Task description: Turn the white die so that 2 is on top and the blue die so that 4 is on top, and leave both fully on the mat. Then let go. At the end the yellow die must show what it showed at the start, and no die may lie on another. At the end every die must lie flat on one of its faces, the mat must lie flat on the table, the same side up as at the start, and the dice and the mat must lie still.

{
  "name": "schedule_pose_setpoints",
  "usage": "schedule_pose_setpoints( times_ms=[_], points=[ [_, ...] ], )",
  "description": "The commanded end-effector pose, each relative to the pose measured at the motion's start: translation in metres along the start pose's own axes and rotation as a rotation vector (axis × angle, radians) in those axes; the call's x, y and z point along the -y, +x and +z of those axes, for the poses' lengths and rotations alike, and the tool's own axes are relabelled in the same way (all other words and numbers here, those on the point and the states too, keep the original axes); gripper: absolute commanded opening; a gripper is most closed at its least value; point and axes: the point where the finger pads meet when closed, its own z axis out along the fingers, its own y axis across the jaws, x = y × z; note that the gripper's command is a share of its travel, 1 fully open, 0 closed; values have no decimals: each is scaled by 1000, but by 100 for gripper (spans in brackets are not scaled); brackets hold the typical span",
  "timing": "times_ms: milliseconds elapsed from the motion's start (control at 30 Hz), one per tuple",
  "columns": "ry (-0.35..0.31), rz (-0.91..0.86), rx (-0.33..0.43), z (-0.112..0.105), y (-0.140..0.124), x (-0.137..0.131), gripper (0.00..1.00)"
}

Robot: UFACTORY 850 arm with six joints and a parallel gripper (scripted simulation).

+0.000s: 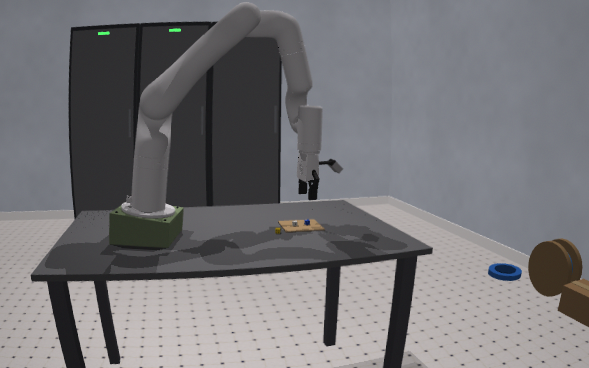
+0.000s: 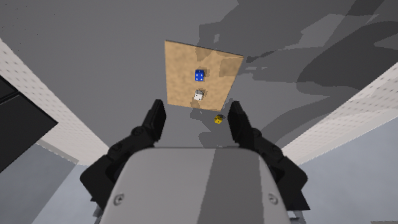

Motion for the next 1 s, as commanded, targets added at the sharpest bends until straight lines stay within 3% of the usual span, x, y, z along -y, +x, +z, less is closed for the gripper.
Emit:
schedule_pose_setpoints(
  times_ms=[0,567,967],
  points=[
    [-39,1,-2,-1,1,0,100],
    [-39,1,-2,-10,1,0,100],
    [-39,1,-2,-65,1,3,100]
  ],
)
